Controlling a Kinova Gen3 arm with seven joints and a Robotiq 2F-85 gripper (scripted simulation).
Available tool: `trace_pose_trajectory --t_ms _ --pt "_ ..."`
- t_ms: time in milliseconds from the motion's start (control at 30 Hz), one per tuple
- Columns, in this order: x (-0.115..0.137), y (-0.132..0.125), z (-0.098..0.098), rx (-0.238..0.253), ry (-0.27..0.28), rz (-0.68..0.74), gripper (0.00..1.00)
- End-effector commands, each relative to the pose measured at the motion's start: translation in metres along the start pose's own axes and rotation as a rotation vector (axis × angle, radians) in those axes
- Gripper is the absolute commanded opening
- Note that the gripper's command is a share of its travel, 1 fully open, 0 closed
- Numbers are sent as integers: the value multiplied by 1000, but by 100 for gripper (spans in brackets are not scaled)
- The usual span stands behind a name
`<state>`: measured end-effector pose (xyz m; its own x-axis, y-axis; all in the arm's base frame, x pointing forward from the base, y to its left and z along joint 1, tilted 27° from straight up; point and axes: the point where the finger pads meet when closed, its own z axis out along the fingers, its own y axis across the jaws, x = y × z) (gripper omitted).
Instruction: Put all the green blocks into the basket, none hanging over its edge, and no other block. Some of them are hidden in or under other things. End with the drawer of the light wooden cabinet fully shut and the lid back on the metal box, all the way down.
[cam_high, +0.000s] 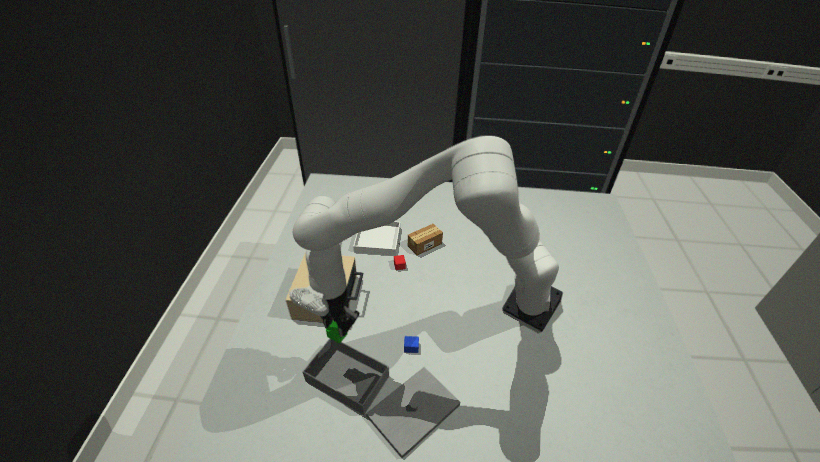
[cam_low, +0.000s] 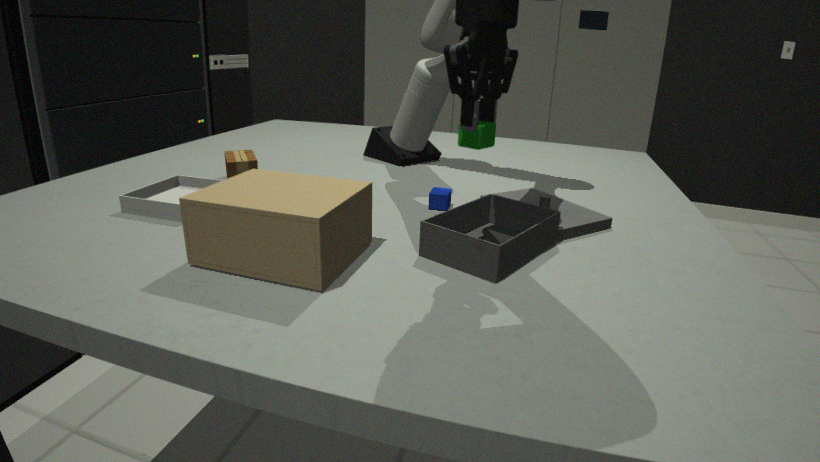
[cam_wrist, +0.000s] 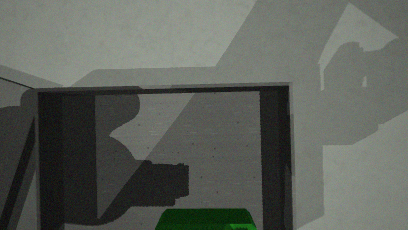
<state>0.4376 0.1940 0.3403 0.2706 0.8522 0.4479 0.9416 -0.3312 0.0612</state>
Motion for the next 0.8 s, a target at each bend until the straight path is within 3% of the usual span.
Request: trace_pose_trajectory --t_ms 0,767 --pt "-2 0 -3 -1 -4 2 10" --pt "-17 19 1 2 -23 -83 10"
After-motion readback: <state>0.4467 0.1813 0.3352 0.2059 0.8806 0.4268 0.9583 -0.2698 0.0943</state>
